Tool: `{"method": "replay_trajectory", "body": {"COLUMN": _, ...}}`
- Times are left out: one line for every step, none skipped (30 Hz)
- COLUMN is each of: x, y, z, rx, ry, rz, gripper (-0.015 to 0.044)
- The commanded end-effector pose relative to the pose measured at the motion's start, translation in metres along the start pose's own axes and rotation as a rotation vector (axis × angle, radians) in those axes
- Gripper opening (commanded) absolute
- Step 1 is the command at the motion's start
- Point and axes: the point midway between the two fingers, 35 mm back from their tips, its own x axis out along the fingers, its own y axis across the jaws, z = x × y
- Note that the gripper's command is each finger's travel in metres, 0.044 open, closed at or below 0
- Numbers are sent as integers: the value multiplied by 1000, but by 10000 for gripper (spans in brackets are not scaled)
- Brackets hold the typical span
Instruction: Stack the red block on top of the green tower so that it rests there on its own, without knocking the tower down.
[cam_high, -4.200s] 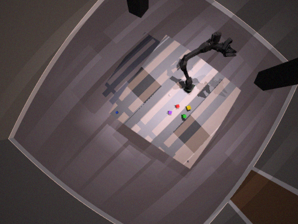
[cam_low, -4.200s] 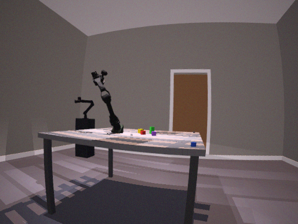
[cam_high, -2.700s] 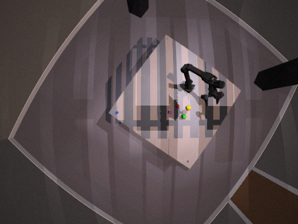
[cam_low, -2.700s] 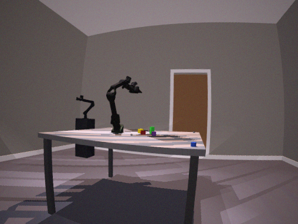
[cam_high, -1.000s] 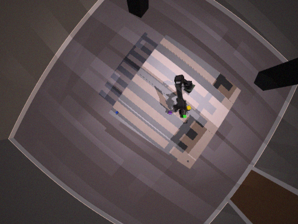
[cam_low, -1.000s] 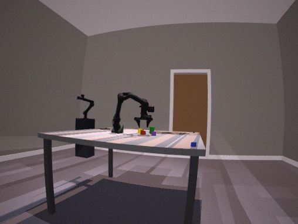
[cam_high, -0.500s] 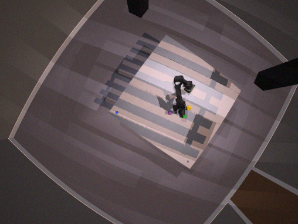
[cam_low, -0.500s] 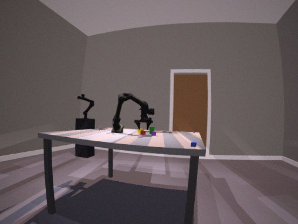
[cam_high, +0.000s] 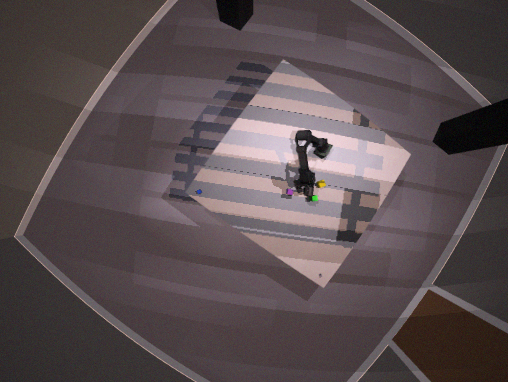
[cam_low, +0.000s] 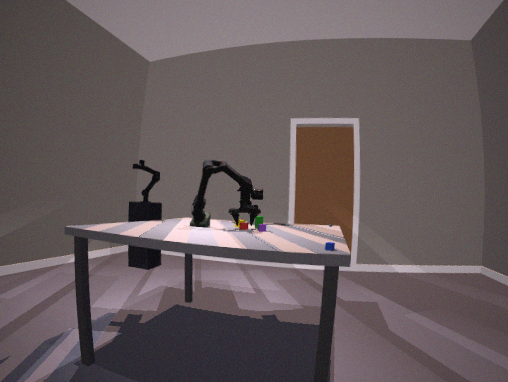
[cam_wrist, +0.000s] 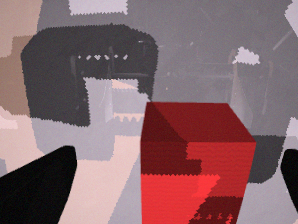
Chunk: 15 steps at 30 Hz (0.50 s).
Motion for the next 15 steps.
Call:
{"method": "replay_trajectory", "body": {"x": 8, "y": -3, "z": -1, "rx": -7, "ry": -1, "rz": -9, "gripper": 440}}
{"method": "replay_trajectory", "body": {"x": 9, "y": -3, "z": -1, "rx": -7, "ry": -1, "rz": -9, "gripper": 440}}
{"method": "replay_trajectory", "body": {"x": 11, "y": -3, "z": -1, "rx": -7, "ry": -1, "rz": -9, "gripper": 440}}
{"method": "replay_trajectory", "body": {"x": 12, "y": -3, "z": -1, "rx": -7, "ry": -1, "rz": -9, "gripper": 440}}
{"method": "replay_trajectory", "body": {"x": 13, "y": -3, "z": -1, "rx": -7, "ry": -1, "rz": -10, "gripper": 440}}
{"method": "replay_trajectory", "body": {"x": 13, "y": -3, "z": -1, "rx": -7, "ry": -1, "rz": -10, "gripper": 440}}
{"method": "replay_trajectory", "body": {"x": 13, "y": -3, "z": -1, "rx": -7, "ry": -1, "rz": -10, "gripper": 440}}
{"method": "replay_trajectory", "body": {"x": 13, "y": -3, "z": -1, "rx": -7, "ry": -1, "rz": -10, "gripper": 440}}
{"method": "replay_trajectory", "body": {"x": 13, "y": -3, "z": -1, "rx": -7, "ry": -1, "rz": -10, "gripper": 440}}
{"method": "replay_trajectory", "body": {"x": 13, "y": -3, "z": -1, "rx": -7, "ry": -1, "rz": -10, "gripper": 440}}
{"method": "replay_trajectory", "body": {"x": 13, "y": -3, "z": -1, "rx": -7, "ry": -1, "rz": -10, "gripper": 440}}
{"method": "replay_trajectory", "body": {"x": 13, "y": -3, "z": -1, "rx": -7, "ry": -1, "rz": -10, "gripper": 440}}
{"method": "replay_trajectory", "body": {"x": 13, "y": -3, "z": -1, "rx": -7, "ry": -1, "rz": -10, "gripper": 440}}
{"method": "replay_trajectory", "body": {"x": 13, "y": -3, "z": -1, "rx": -7, "ry": -1, "rz": -10, "gripper": 440}}
{"method": "replay_trajectory", "body": {"x": 13, "y": -3, "z": -1, "rx": -7, "ry": -1, "rz": -10, "gripper": 440}}
